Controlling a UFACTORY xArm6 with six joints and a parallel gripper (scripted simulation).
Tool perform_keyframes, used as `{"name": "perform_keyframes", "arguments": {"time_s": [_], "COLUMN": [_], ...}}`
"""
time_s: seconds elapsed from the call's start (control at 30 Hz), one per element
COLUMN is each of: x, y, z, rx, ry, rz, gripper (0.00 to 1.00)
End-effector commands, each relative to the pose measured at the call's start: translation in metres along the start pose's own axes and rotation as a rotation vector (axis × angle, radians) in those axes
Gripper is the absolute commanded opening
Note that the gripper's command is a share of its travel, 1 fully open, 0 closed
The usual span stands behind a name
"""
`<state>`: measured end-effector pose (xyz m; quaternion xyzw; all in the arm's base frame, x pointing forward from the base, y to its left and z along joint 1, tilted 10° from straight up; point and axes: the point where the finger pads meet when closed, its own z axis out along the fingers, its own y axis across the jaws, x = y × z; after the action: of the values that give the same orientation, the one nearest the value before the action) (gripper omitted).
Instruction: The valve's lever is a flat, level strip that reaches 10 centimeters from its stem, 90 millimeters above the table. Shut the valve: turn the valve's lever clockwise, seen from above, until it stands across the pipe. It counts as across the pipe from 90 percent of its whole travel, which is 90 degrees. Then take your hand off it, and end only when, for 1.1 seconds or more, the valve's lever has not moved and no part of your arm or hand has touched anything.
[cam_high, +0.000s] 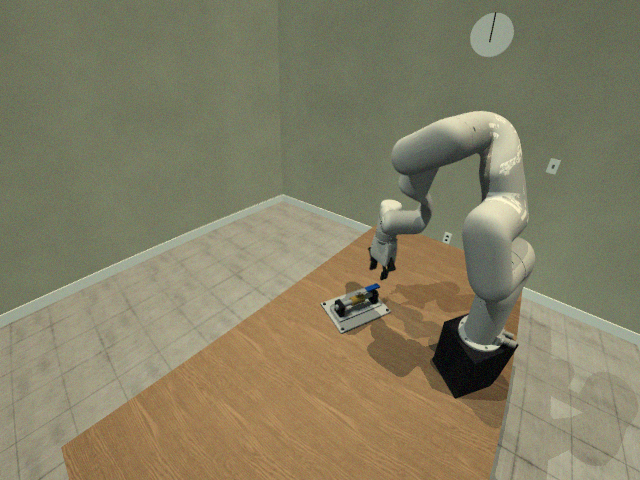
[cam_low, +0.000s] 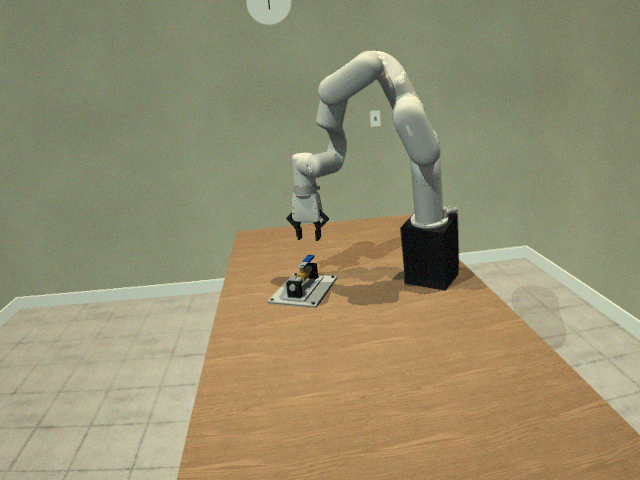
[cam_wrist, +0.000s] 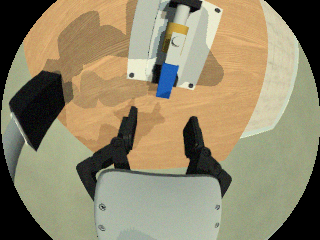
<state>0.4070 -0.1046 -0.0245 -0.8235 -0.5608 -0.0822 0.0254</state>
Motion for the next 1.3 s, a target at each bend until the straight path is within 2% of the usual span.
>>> {"name": "perform_keyframes", "arguments": {"time_s": [0.0,0.77,1.27], "x": [0.000,0.000,0.000], "y": [0.001,0.002,0.002], "z": [-0.001,0.012,0.037], "rx": [-0.003,0.007,0.007], "ry": [0.000,-0.005,-0.005], "rz": [0.000,0.003,0.003], "gripper": [0.68,0.68,0.68]}}
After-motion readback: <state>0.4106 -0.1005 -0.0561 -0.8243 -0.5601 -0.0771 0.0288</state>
